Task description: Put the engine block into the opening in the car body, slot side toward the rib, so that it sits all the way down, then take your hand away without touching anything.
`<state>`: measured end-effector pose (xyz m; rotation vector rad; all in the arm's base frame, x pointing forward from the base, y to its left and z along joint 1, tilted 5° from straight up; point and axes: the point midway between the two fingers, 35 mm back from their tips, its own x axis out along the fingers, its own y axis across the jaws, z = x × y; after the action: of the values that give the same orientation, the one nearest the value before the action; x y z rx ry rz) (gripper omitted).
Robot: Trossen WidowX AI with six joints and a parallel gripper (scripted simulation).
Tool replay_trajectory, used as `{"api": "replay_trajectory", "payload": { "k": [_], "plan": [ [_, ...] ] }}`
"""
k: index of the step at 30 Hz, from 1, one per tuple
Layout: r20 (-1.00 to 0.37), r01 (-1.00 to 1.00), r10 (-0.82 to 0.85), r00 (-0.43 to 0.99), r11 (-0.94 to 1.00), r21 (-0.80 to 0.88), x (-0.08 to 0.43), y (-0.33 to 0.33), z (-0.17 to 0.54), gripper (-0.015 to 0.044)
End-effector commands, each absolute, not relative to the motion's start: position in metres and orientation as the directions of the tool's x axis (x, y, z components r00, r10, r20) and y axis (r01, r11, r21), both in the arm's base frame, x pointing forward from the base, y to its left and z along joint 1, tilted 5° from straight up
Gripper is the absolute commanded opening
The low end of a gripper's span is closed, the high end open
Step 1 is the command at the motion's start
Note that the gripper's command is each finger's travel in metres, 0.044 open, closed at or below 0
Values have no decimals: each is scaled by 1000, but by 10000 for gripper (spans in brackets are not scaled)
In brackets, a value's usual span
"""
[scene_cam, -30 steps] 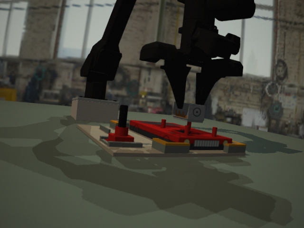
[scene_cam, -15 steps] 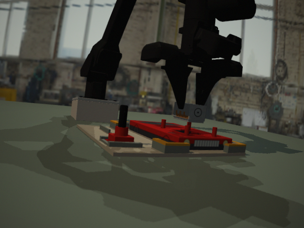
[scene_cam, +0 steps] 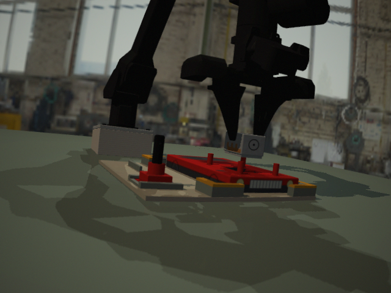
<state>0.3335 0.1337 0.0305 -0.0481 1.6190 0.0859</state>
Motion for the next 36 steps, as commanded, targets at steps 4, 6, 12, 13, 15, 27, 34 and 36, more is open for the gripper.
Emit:
{"api": "replay_trajectory", "payload": {
  "k": [4,6,12,13,15,27,34,36],
  "plan": [
    [-998,-161,28,-51,986,36,333,135,29,159],
    [-998,-178,28,-51,983,36,333,135,28,159],
    [-998,-161,28,-51,986,36,333,135,27,159],
    [-998,-156,28,-51,987,35,333,135,27,159],
    [-998,-145,28,-51,989,35,333,135,26,159],
    [-998,-137,28,-51,990,35,333,135,23,159],
    [-998,-148,28,-51,988,35,333,135,22,159],
    [-998,-151,28,-51,988,35,333,135,21,159]
  ]
}}
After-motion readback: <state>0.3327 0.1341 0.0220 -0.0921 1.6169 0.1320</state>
